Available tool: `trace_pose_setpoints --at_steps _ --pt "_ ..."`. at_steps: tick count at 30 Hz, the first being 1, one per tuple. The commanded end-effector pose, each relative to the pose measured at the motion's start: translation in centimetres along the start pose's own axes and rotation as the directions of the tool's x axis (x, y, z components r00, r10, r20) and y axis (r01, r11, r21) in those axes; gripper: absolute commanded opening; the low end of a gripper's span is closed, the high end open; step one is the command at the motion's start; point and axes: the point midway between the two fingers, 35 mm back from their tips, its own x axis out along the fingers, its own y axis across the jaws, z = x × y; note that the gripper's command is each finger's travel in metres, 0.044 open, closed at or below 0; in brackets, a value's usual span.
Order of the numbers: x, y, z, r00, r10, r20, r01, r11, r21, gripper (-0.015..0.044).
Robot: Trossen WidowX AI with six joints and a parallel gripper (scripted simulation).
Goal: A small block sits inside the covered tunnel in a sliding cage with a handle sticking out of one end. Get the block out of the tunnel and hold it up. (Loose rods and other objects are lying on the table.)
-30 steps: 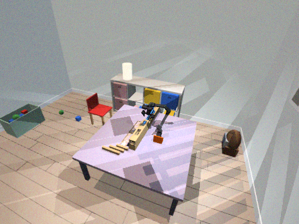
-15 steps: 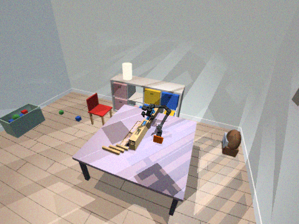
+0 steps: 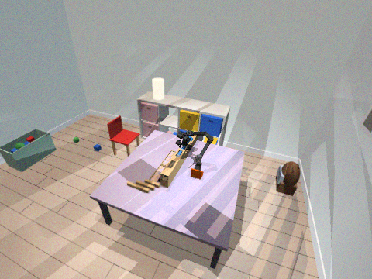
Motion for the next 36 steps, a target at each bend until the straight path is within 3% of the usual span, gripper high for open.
trace_pose_setpoints --at_steps 1,7,11,13,36 --pt "0.0 0.0 0.0 1.000 -0.001 0.000 0.001 1.000 0.004 0.0230" --pt "0.0 0.0 0.0 1.000 -0.001 0.000 0.001 1.000 0.004 0.0072" --pt "0.0 0.0 0.0 1.000 -0.001 0.000 0.001 1.000 0.004 0.0046" --pt "0.0 0.0 0.2 1.000 -0.001 0.000 0.001 1.000 0.004 0.0000" --pt "1.6 -0.4 6.0 1.000 -0.001 0.000 0.001 1.000 -0.002 0.0000"
